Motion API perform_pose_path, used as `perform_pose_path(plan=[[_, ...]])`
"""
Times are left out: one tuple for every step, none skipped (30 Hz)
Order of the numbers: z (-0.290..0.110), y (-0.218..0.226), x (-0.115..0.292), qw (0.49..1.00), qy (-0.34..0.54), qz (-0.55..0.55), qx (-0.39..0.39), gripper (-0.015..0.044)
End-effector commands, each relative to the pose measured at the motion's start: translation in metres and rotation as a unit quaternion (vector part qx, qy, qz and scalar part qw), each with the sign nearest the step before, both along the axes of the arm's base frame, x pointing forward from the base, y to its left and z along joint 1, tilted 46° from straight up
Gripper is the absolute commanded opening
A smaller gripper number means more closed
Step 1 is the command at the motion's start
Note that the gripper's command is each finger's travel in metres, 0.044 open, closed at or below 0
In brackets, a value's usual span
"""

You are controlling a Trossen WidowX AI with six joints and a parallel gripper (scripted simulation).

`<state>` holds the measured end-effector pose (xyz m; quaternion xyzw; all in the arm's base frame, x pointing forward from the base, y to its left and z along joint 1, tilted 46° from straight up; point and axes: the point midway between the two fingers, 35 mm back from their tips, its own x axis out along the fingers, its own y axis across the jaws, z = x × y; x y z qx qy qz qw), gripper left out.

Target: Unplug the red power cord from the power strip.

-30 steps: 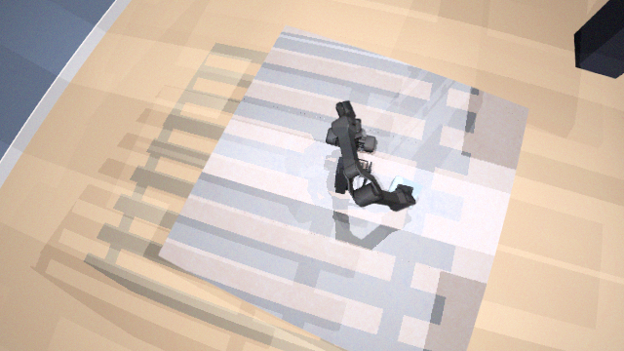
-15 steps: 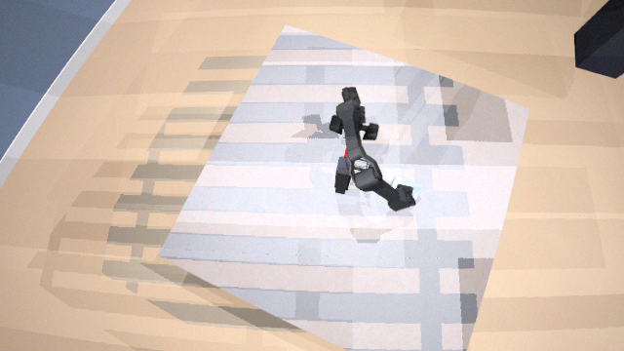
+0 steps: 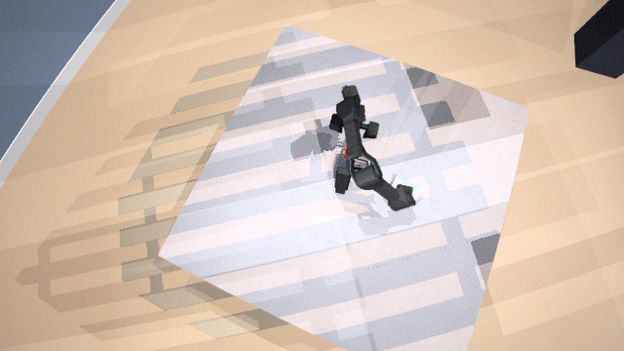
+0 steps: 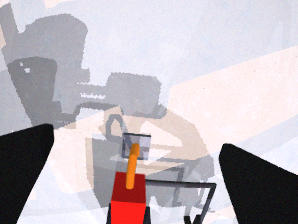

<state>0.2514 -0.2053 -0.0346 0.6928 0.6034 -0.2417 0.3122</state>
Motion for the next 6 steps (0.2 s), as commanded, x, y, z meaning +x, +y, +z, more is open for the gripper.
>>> perform_pose_path(plan=[[-0.0001, -0.0014, 0.0002, 1.0, -0.001, 0.003, -0.003, 0.044], [-0.0001, -0.0014, 0.0002, 1.0, -0.001, 0.003, -0.003, 0.044], [-0.0001, -0.0014, 0.0002, 1.0, -0.001, 0.003, -0.003, 0.044], [-0.0001, -0.0014, 0.0002, 1.0, -0.001, 0.003, -0.003, 0.044], [-0.0001, -0.0014, 0.0002, 1.0, -0.001, 0.003, -0.003, 0.044], [-0.0001, -0.0014, 0.0002, 1.0, -0.001, 0.003, -0.003, 0.044]])
